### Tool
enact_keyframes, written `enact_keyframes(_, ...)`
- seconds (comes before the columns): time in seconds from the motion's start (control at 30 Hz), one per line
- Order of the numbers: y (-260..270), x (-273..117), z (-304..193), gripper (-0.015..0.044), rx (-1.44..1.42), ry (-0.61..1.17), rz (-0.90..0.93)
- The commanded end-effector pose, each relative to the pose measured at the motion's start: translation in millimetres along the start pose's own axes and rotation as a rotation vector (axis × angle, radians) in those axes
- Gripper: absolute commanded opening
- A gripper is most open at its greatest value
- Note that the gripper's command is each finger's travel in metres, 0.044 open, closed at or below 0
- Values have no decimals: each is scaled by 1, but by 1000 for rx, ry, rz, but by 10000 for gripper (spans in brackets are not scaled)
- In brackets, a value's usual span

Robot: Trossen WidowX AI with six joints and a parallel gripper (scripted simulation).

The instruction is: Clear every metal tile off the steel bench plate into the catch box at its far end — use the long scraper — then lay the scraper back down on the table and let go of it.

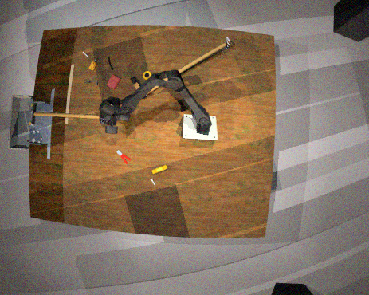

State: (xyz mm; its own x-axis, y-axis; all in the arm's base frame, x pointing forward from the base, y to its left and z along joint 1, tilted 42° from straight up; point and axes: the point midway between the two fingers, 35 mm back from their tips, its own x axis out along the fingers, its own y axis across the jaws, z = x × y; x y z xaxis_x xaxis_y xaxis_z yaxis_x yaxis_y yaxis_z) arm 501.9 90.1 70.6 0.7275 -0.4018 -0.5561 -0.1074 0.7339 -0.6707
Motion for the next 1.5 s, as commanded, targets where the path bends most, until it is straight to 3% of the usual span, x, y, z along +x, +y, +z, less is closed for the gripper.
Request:
enact_keyframes(0.0,1,4,7,0,-4,-5,4)
enact_keyframes(0.7,2,23,28,0,-4,-7,3)
enact_keyframes(1.47,1,16,21,0,1,-6,0)
